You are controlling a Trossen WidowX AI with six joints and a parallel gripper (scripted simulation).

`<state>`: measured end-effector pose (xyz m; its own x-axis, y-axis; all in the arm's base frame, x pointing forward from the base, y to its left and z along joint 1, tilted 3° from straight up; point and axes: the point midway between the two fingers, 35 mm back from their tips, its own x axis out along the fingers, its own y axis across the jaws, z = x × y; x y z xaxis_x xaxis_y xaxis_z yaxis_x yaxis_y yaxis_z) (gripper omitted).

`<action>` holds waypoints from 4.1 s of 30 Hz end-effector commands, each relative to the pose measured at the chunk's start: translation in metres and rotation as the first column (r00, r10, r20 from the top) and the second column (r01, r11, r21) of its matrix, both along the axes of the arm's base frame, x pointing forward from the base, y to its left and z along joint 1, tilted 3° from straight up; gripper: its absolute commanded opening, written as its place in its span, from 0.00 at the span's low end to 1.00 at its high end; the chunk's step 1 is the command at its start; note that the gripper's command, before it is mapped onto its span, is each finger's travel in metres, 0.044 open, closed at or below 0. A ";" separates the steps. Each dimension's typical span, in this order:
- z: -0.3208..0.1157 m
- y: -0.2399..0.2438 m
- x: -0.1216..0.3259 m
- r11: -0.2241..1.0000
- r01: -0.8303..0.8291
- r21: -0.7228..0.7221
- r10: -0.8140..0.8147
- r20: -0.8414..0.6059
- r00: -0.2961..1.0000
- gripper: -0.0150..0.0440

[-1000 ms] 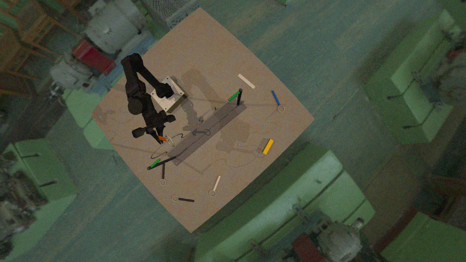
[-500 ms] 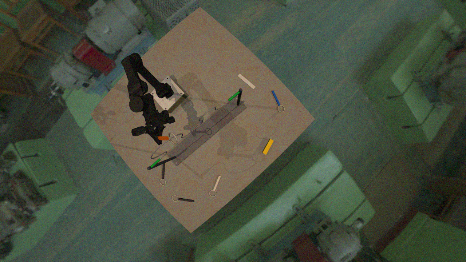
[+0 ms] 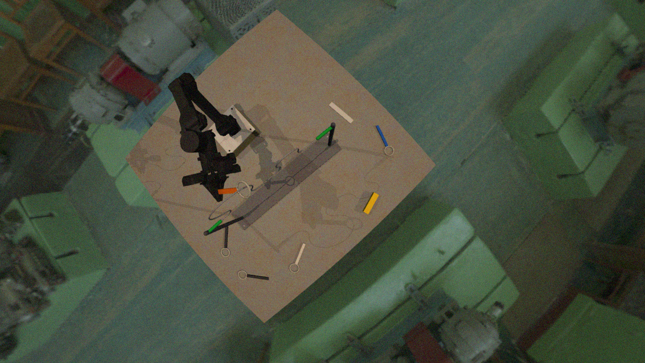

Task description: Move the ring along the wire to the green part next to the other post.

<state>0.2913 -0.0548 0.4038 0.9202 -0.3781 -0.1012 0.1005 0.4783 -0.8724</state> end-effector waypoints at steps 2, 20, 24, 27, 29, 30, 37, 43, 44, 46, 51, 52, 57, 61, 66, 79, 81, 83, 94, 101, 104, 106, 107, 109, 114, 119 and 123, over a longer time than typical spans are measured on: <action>0.003 -0.001 -0.004 0.998 0.006 -0.063 -0.006 0.015 1.000 0.00; 0.008 -0.004 -0.004 0.959 0.023 -0.282 -0.011 0.041 0.999 0.00; 0.009 -0.004 -0.004 0.944 0.027 -0.329 -0.012 0.047 0.999 0.00; 0.010 -0.004 -0.004 0.931 0.030 -0.364 -0.012 0.051 0.999 0.00; 0.011 -0.004 -0.004 0.922 0.032 -0.386 -0.012 0.054 0.998 0.00; 0.011 -0.004 -0.004 0.917 0.034 -0.398 -0.012 0.056 0.998 0.00; 0.013 -0.005 -0.004 0.879 0.042 -0.476 -0.012 0.066 0.998 0.00; 0.015 -0.005 -0.004 0.841 0.050 -0.539 -0.011 0.075 0.997 0.00; 0.015 -0.005 -0.004 0.834 0.051 -0.550 -0.011 0.077 0.997 0.00; 0.016 -0.005 -0.004 0.820 0.054 -0.570 -0.011 0.080 0.997 0.00; 0.018 -0.005 -0.004 0.783 0.061 -0.619 -0.009 0.087 0.996 0.00; 0.018 -0.005 -0.004 0.775 0.063 -0.629 -0.009 0.088 0.996 0.00; 0.019 -0.004 -0.004 0.734 0.070 -0.676 -0.007 0.096 0.995 0.00; 0.021 -0.004 -0.004 0.699 0.076 -0.711 -0.005 0.101 0.995 0.00; 0.022 -0.004 -0.004 0.654 0.084 -0.752 -0.002 0.108 0.994 0.00; 0.025 -0.003 -0.004 0.532 0.103 -0.840 0.006 0.125 0.992 0.00; 0.025 -0.003 -0.004 0.514 0.106 -0.851 0.007 0.127 0.992 0.00; 0.025 -0.003 -0.004 0.502 0.107 -0.858 0.008 0.129 0.992 0.00; 0.023 -0.005 -0.004 0.452 0.116 -0.884 0.011 0.135 0.991 0.00; 0.018 -0.009 -0.003 0.458 0.116 -0.881 0.010 0.135 0.991 0.00; 0.014 -0.012 -0.003 0.474 0.114 -0.873 0.008 0.133 0.991 0.00; 0.010 -0.014 -0.002 0.491 0.112 -0.864 0.006 0.132 0.991 0.00; 0.008 -0.015 -0.002 0.501 0.110 -0.858 0.005 0.130 0.991 0.00; 0.004 -0.017 -0.002 0.522 0.108 -0.846 0.003 0.128 0.992 0.00; -0.007 -0.023 0.000 0.584 0.100 -0.806 -0.003 0.121 0.993 0.00; -0.019 -0.027 0.001 0.648 0.090 -0.757 -0.008 0.112 0.994 0.00; -0.030 -0.031 0.002 0.706 0.082 -0.704 -0.013 0.102 0.995 0.00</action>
